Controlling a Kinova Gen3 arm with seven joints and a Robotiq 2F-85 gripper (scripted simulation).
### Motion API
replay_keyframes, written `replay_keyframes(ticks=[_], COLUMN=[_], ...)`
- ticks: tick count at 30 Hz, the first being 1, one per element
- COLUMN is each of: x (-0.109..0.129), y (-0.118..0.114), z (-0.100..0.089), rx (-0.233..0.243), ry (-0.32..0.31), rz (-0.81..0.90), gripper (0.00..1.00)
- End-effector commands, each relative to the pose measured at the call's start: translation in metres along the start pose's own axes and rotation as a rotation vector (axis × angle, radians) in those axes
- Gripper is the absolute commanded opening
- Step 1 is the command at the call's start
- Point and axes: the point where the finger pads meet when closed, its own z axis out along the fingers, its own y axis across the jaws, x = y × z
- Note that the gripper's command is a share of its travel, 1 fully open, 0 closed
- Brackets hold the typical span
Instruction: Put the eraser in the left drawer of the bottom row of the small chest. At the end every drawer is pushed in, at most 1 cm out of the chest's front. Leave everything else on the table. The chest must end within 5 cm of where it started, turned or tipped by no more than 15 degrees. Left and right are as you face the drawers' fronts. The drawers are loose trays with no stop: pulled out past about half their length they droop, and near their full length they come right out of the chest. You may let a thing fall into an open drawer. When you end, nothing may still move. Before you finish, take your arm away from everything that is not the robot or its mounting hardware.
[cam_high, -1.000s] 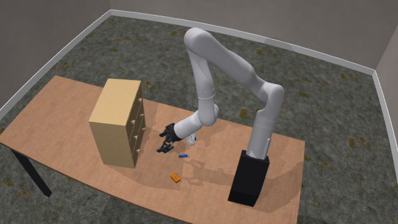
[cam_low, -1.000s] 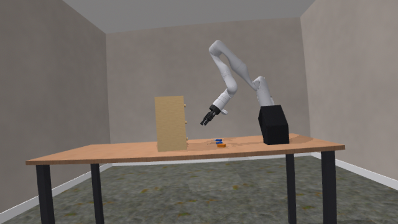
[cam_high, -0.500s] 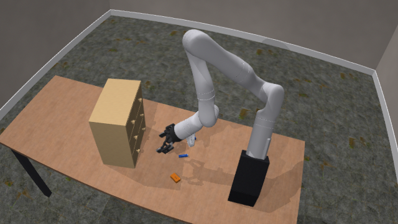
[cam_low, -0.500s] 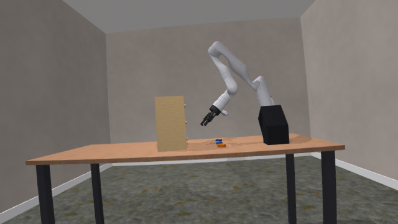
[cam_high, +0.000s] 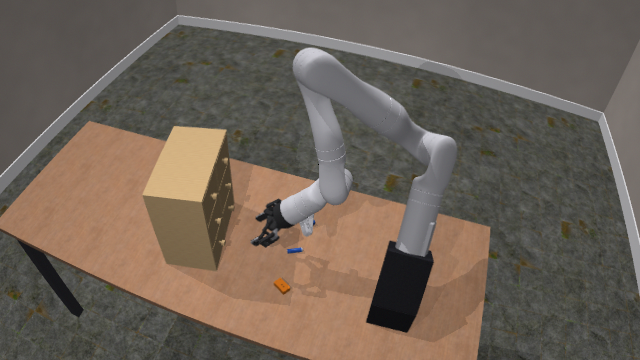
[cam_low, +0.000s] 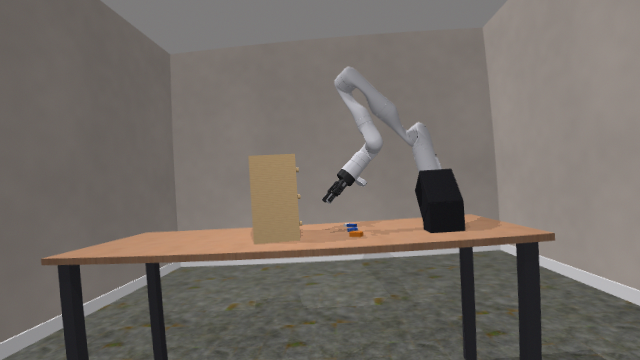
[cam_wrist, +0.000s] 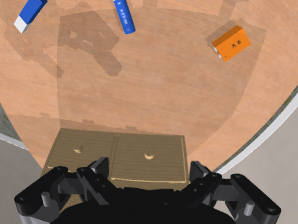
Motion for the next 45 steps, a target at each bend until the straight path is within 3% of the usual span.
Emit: replay_keyframes(ticks=[1,21,31,45], x=[0.001,0.001,-0.001,0.003], y=[0.001,0.001,0.002,0.002], z=[0.0,0.0,0.015,0.08], rx=[-0.003,-0.003,-0.004,-0.004], ry=[-0.001,-0.002,-0.007,-0.007], rz=[0.003,0.003,0.005,0.005], gripper=[0.33,0.33,0.33,0.33])
